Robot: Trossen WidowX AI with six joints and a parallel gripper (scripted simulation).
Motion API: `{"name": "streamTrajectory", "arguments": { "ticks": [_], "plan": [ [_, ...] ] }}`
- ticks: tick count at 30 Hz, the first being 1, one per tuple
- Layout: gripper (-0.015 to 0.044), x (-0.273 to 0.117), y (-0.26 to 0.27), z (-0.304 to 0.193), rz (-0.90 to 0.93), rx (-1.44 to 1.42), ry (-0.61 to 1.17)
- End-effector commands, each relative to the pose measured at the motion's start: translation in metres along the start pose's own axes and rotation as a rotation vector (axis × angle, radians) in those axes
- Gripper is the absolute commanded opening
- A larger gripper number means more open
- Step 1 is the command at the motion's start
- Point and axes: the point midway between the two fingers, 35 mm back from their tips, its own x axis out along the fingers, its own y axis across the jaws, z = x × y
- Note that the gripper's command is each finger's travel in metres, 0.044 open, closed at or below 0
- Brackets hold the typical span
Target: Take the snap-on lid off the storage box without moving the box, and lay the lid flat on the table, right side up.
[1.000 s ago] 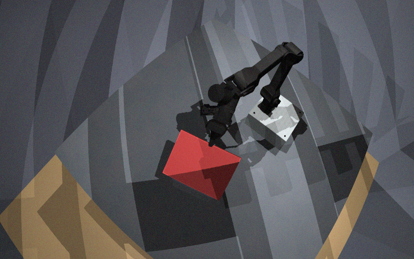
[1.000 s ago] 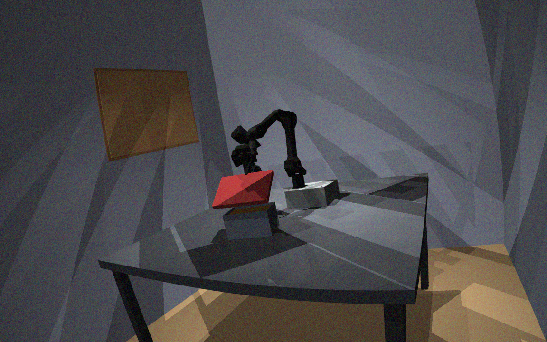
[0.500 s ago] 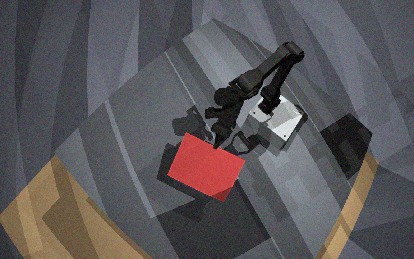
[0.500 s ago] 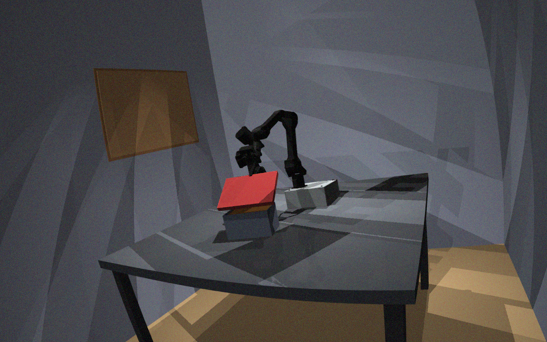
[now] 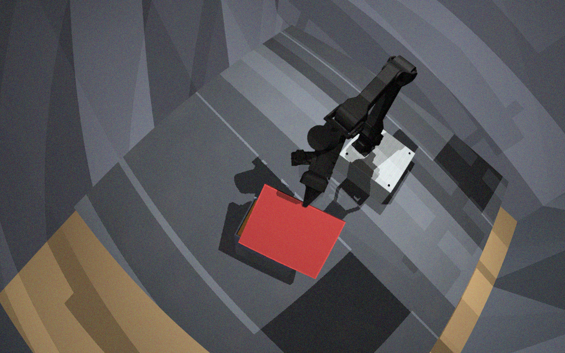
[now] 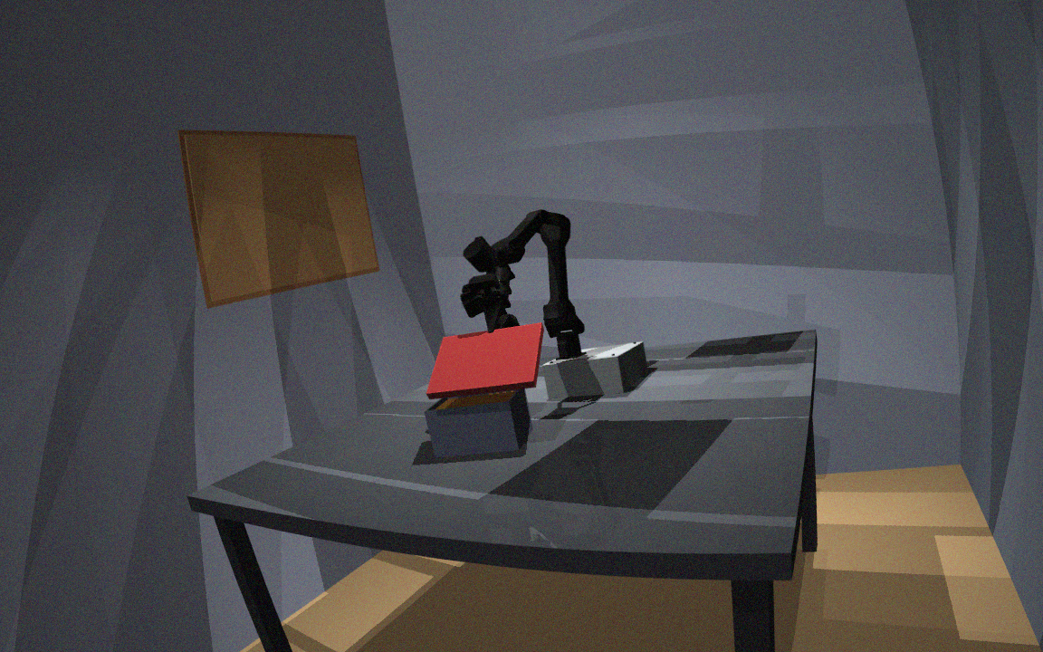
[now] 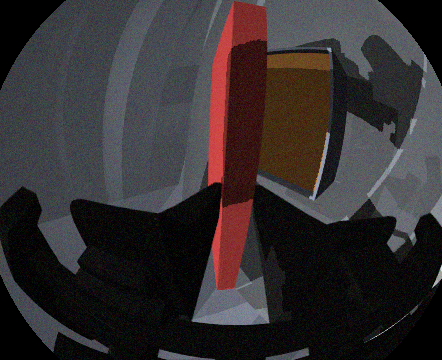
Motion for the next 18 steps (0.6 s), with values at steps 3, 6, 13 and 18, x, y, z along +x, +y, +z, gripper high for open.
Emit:
{"name": "streamTrajectory", "arguments": {
  "ticks": [3,6,13,18],
  "plan": [
    [0.0000,-0.004,0.005,-0.010,0.022,-0.002,-0.006],
    [0.0000,-0.004,0.005,-0.016,0.022,-0.002,-0.006],
    [0.0000,-0.005,0.004,-0.030,0.022,-0.001,-0.005],
    [0.0000,-0.006,0.004,-0.040,0.022,0.000,-0.004]
  ]
}}
